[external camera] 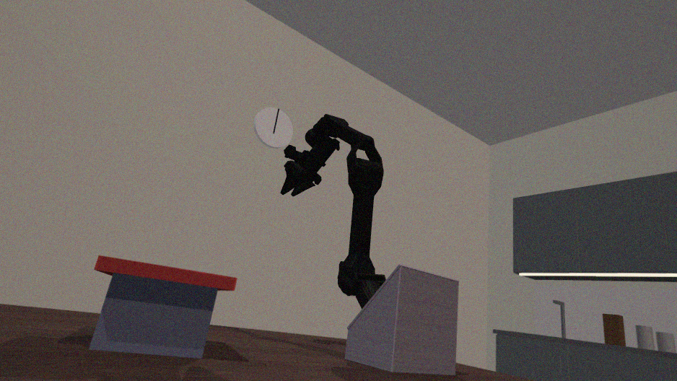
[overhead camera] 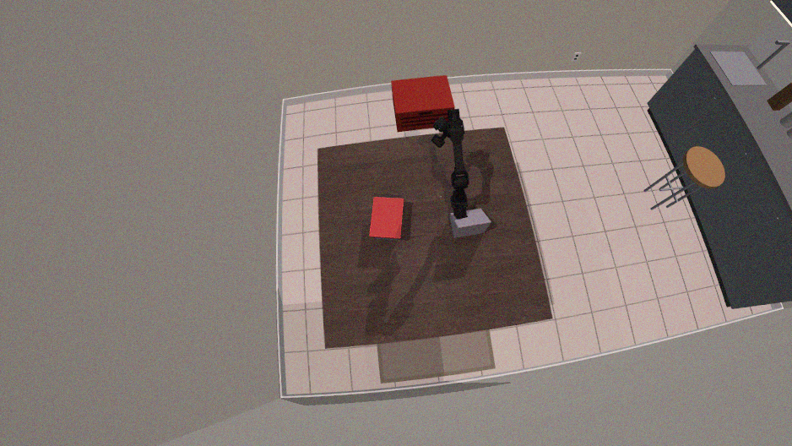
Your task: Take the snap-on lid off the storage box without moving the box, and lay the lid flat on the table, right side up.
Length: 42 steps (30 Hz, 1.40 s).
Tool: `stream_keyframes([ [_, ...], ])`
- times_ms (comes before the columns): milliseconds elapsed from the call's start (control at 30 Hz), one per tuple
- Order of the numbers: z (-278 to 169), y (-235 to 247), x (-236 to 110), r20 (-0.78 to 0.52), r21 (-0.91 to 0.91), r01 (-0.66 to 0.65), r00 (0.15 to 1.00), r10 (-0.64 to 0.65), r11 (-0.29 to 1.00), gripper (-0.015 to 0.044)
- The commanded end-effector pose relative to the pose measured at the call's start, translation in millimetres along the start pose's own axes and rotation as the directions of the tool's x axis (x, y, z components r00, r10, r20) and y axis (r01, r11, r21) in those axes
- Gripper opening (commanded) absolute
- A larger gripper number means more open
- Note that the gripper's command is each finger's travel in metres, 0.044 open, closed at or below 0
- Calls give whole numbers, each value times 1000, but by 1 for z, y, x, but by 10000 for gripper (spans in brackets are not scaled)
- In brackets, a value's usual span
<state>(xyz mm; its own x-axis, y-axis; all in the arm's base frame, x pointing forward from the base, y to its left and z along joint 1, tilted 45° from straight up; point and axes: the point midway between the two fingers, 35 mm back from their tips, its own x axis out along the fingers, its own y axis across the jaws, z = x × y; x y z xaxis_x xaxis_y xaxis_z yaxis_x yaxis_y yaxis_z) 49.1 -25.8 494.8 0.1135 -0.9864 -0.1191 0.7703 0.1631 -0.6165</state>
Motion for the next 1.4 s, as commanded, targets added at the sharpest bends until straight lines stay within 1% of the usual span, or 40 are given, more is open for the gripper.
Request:
stream_keyframes([
  [0, 0, -1, 1, 3, 0, -2, 1000, 2, 1000, 374],
  [67, -4, -7, 10, 10, 31, -27, 1000, 26, 999, 321],
  [167, -14, -16, 39, -1, 159, -95, 995, 96, 983, 243],
  [200, -16, -17, 49, -5, 199, -116, 993, 119, 973, 235],
  [300, -23, -14, 81, -19, 311, -172, 982, 188, 935, 235],
  [367, -21, -11, 86, -7, 317, -203, 976, 217, 926, 235],
  [467, -16, 6, 107, 27, 347, -312, 946, 323, 884, 235],
  [633, -19, 32, 144, -7, 468, -348, 918, 397, 812, 235],
  [700, -19, 38, 151, -14, 490, -351, 912, 410, 798, 235],
  [833, -19, 84, 183, -55, 597, -356, 876, 479, 719, 235],
  [967, -20, 142, 201, -97, 681, -334, 841, 533, 651, 235],
  [1033, -20, 152, 202, -102, 692, -331, 835, 541, 641, 235],
  [1133, -22, 197, 203, -122, 735, -311, 813, 569, 602, 235],
  [1300, -31, 275, 185, -140, 792, -276, 787, 601, 545, 235],
  [1367, -34, 285, 181, -142, 797, -270, 785, 603, 540, 235],
])
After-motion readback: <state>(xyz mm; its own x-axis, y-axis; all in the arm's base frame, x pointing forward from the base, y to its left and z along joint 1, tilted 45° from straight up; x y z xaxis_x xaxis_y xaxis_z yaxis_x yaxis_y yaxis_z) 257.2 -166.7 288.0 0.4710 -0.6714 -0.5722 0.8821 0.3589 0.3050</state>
